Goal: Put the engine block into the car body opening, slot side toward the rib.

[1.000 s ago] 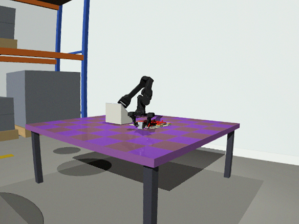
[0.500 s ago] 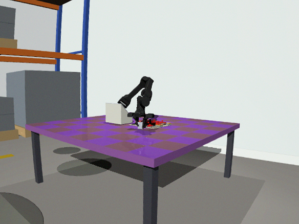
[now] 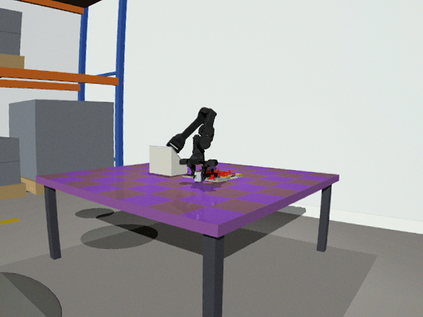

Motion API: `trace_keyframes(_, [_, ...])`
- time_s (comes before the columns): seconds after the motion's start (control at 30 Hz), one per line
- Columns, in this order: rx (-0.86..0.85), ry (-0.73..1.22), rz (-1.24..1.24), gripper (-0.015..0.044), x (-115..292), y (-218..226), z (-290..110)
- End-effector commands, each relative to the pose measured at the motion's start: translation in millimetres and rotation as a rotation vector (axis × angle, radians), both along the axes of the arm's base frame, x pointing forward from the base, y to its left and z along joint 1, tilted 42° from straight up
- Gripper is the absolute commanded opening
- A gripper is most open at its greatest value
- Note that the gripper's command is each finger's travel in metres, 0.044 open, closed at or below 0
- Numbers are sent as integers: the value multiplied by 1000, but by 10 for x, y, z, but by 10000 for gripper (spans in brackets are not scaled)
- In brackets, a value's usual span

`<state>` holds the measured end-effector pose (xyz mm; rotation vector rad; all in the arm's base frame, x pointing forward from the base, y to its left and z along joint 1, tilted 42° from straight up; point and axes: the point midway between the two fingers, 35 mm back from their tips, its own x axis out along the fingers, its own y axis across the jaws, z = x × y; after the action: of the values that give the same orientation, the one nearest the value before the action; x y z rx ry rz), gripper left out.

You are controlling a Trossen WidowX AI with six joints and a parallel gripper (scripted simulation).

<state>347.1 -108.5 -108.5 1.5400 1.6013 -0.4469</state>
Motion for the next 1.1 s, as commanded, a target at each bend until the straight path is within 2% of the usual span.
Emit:
trace_keyframes(0.0, [-18, -22, -3, 0, 31, -106, 82])
trace_keyframes(1.07, [5, 23, -5, 0, -154, -736, 792])
